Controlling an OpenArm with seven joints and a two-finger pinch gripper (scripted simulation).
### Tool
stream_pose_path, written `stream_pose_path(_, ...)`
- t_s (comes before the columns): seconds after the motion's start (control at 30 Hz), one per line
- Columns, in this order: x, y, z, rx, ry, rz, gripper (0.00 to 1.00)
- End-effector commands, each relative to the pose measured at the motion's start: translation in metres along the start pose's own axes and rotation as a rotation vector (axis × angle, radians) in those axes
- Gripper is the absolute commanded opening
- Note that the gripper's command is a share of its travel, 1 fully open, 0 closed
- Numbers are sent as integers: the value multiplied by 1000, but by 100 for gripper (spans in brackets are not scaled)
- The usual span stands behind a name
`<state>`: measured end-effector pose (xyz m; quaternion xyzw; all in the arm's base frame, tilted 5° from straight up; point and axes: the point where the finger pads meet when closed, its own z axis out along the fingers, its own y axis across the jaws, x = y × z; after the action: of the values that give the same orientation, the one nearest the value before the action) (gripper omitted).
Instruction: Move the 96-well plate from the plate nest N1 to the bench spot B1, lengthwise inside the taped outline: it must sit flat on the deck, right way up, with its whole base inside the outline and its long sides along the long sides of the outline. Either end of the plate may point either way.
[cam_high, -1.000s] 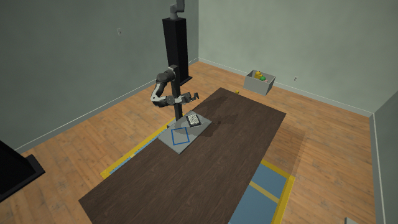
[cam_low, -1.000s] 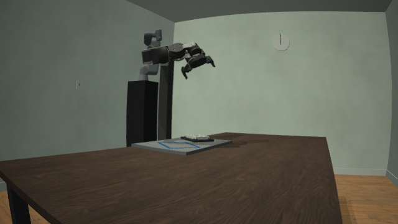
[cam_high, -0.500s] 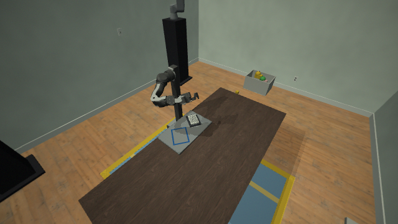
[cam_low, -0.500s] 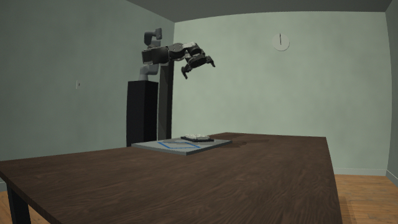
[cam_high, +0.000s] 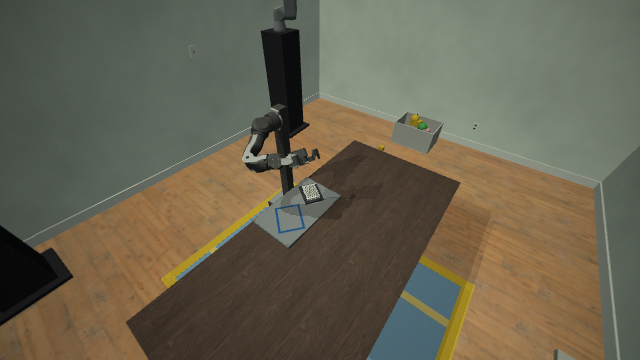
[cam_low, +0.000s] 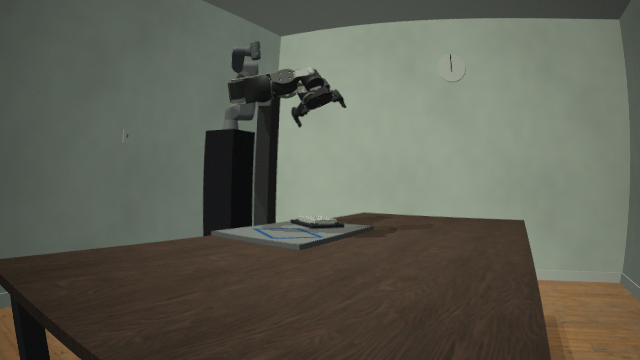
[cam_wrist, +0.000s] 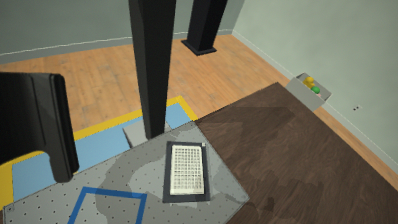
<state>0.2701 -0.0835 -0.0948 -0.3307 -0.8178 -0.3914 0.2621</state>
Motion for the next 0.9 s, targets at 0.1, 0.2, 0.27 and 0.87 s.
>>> stream_pose_path(0.1, 1, 1, -1, -2, -1, -3, 100)
stream_pose_path(0.2, -4, -3, 6, 28, -42, -11, 97)
stream_pose_path(0.27, -13, -10, 20, 88, -126, -26, 90)
stream_pose_path(0.87, -42, -32, 62, 274, -375, -70, 77)
